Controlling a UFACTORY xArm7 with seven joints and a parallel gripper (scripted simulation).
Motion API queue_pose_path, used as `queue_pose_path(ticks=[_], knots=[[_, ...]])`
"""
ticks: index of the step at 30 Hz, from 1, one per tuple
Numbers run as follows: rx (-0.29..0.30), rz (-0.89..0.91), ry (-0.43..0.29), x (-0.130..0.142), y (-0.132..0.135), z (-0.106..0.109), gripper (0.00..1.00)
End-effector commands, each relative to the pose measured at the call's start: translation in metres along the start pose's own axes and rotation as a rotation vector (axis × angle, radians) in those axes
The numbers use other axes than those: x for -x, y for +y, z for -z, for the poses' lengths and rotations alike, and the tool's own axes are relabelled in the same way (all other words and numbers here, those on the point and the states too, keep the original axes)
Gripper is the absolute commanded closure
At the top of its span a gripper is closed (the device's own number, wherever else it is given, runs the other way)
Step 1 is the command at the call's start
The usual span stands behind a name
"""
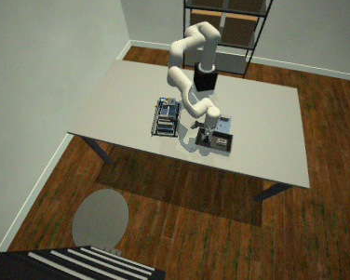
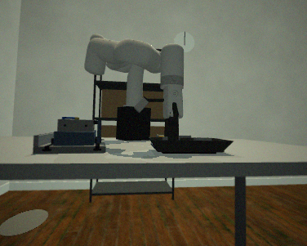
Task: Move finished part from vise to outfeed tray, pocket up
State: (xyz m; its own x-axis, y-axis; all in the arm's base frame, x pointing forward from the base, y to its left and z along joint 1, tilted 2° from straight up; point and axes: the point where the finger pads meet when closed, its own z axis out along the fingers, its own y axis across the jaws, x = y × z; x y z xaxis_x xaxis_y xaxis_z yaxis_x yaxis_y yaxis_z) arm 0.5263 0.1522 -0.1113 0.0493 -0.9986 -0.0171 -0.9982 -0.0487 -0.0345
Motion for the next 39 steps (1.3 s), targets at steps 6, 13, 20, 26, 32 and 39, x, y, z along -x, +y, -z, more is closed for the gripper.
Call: queue_pose_path(ticks=[6, 13, 20, 26, 32, 39], knots=[[-0.004, 0.0, -0.002, 0.0, -0.001, 0.003, 0.31], [-0.004, 0.0, -0.001, 0.0, -0.001, 0.011, 0.31], [-0.004, 0.0, -0.002, 0.0, -0.001, 0.04, 0.31], [-0.004, 0.0, -0.002, 0.0, -0.001, 0.068, 0.31], [-0.004, 0.0, -0.001, 0.0, -0.001, 0.097, 0.31], [-0.004, 0.0, -0.001, 0.0, -0.001, 0.129, 0.31]])
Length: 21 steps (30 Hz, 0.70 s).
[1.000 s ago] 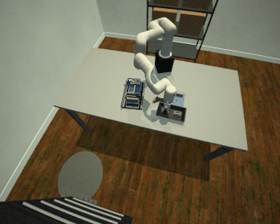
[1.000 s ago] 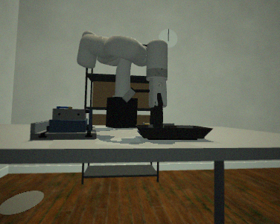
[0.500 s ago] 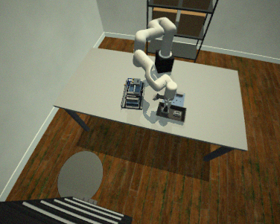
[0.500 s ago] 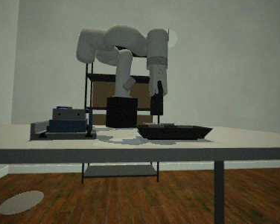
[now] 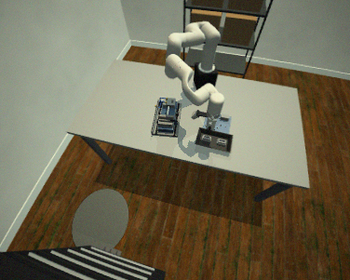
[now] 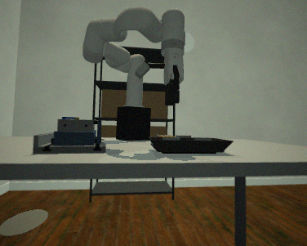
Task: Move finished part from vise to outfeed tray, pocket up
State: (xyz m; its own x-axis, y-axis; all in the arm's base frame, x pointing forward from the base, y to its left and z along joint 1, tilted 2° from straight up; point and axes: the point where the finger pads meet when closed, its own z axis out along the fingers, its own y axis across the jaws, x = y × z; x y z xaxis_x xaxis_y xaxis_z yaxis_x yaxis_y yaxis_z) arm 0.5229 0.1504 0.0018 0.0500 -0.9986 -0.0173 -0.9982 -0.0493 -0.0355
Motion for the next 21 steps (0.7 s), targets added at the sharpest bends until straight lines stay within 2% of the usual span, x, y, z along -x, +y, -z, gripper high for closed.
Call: queue_pose_path(ticks=[1, 14, 15, 21], knots=[[-0.003, -0.001, -0.001, 0.0, -0.001, 0.019, 0.31], [-0.003, -0.001, -0.001, 0.0, -0.001, 0.032, 0.31], [-0.003, -0.001, -0.001, 0.0, -0.001, 0.032, 1.0], [-0.003, -0.001, -0.001, 0.0, -0.001, 0.032, 1.0]])
